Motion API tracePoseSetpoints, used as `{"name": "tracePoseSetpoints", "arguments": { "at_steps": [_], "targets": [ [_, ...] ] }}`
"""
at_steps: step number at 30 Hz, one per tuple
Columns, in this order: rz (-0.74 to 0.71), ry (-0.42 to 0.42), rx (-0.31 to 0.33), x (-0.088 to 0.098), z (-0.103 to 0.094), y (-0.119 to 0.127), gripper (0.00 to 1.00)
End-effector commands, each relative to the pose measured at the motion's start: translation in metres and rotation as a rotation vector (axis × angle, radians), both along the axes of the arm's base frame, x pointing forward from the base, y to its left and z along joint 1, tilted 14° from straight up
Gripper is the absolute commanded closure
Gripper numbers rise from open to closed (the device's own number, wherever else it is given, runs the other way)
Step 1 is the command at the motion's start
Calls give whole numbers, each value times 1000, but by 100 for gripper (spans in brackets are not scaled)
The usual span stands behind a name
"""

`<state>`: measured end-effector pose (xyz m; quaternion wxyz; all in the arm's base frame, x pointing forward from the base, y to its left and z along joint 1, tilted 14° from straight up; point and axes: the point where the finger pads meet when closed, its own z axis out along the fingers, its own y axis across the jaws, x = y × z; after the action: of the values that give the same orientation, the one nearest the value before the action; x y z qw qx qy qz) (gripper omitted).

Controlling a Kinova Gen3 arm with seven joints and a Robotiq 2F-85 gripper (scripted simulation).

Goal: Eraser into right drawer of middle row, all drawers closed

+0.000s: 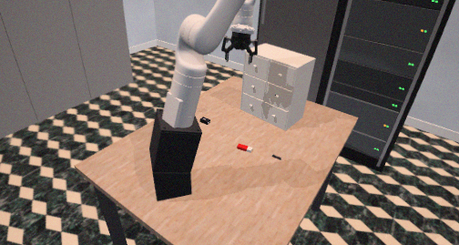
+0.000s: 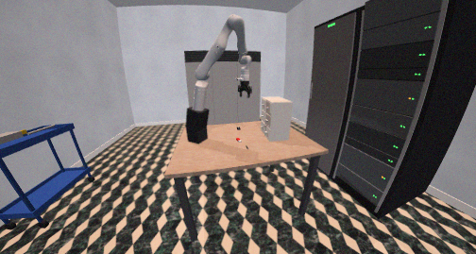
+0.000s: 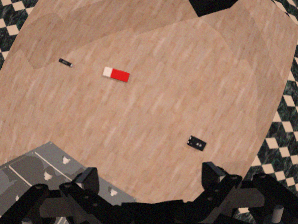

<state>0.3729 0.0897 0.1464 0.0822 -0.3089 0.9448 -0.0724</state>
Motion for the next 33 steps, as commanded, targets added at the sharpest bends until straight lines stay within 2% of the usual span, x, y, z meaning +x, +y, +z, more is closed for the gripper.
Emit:
{"name": "tracePoseSetpoints", "arguments": {
  "at_steps": [1,16,33],
  "targets": [
    [25,15,6,-4,-6,14,0],
    [-266,-12,46,4,-39,59,0],
    [-482,-47,71,5,-66,95,0]
  ]
}}
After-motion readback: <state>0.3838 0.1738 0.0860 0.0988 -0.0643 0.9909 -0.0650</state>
